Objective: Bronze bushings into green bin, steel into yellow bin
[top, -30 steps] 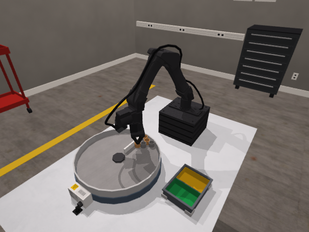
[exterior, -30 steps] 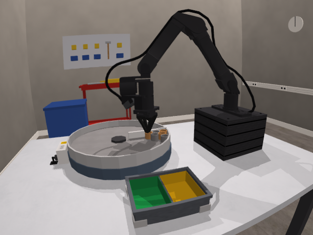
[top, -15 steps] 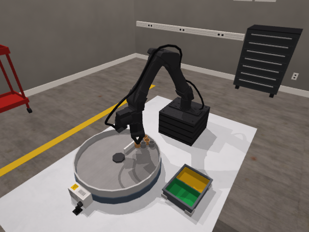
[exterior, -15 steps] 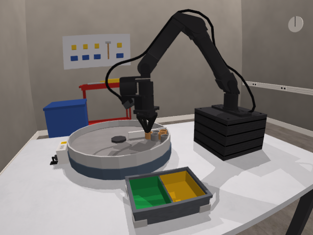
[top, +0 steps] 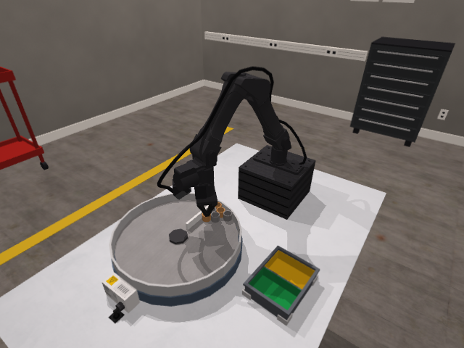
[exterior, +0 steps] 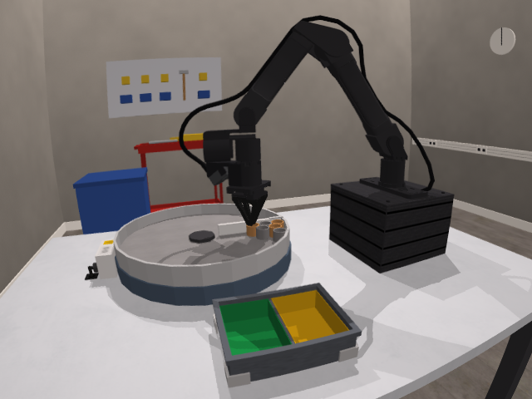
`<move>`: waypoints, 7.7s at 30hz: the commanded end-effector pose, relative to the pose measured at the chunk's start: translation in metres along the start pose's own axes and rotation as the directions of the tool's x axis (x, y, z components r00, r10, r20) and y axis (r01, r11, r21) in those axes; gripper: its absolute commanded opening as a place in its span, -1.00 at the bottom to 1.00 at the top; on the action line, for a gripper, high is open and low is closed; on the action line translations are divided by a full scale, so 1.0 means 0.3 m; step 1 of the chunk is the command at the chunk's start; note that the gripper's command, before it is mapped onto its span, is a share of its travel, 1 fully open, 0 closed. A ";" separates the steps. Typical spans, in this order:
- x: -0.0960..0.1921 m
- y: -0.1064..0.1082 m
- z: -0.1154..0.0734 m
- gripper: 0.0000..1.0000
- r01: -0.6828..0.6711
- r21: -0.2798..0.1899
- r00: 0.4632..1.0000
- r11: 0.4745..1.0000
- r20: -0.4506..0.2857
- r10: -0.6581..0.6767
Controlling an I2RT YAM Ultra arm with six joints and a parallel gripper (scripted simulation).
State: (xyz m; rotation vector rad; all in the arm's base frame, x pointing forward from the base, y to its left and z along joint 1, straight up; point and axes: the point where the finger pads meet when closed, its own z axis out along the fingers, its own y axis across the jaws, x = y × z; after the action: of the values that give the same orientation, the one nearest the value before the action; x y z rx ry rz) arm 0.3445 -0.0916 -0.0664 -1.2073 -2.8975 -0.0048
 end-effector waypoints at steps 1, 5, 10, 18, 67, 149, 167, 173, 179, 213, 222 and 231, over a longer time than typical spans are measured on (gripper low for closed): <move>-0.031 0.039 -0.022 -0.76 0.005 -0.022 1.000 1.000 0.027 -0.005; -0.035 0.042 -0.002 -0.76 0.006 -0.023 1.000 1.000 0.028 -0.005; -0.041 0.041 0.021 -0.76 0.001 -0.023 1.000 1.000 0.028 0.000; -0.051 0.047 -0.012 -0.76 0.002 -0.033 0.999 0.999 0.046 -0.001; -0.055 0.035 -0.012 -1.00 0.000 -0.021 0.999 1.000 0.050 0.001; -0.044 0.029 -0.224 -1.00 -0.001 -0.020 0.999 1.000 0.049 0.002; 0.008 0.109 -0.224 -1.00 0.004 -0.021 0.999 1.000 0.045 -0.003; 0.083 0.198 -0.182 -1.00 0.003 0.000 1.000 1.000 0.013 -0.003; 0.140 0.291 -0.182 -1.00 0.003 -0.001 1.000 1.000 0.014 -0.003; 0.547 0.945 -0.182 -1.00 0.003 -0.007 1.000 1.000 0.016 -0.003; 0.576 0.992 -0.182 -1.00 0.003 -0.008 1.000 1.000 0.016 -0.003; 0.572 1.001 -0.190 -1.00 -0.003 -0.012 1.000 1.000 0.017 0.003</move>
State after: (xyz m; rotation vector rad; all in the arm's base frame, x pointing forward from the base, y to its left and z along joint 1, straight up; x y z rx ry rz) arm 0.4334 0.2394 -0.0173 -1.2047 -2.9034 -0.0126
